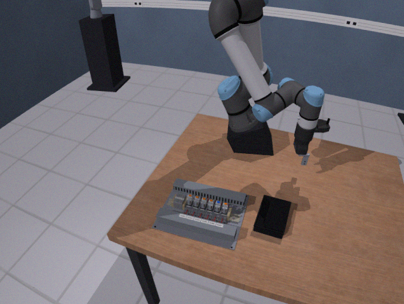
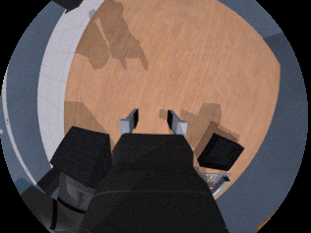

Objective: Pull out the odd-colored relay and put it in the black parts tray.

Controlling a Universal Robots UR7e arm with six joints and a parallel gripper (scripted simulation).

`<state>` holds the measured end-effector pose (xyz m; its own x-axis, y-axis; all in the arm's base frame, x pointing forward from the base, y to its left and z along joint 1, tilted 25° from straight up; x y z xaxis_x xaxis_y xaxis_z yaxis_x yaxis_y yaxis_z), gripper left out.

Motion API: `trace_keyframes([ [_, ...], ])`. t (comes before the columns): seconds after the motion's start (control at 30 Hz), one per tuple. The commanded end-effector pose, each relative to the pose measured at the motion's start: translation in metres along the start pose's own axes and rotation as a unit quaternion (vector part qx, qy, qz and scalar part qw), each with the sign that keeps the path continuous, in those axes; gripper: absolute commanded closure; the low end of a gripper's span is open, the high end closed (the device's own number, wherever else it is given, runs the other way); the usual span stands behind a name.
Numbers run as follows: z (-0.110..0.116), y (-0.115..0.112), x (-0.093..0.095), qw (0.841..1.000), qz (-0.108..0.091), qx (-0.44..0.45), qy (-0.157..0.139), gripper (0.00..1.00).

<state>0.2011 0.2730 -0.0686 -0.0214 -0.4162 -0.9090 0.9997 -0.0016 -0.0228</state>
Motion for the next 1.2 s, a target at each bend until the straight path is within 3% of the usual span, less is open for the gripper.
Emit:
trace_keyframes([
  [0.0,0.003,0.014,-0.005,1.000,0.001,0.003,0.005,0.02],
  [0.5,0.018,0.049,-0.013,1.000,0.002,0.012,0.015,0.02],
  [1.17,0.056,0.110,-0.025,0.999,0.005,0.030,0.029,0.02],
])
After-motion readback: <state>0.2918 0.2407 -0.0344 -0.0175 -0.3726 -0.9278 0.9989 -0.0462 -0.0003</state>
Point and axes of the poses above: the point where the finger pads meet when closed, its own x axis out along the fingers, its own y axis across the jaws, z = x × y, the point moved 5 cm from there along -x, back along the fingers, and after that the axes turned 9 degrees about x, right-handed, at the moved point
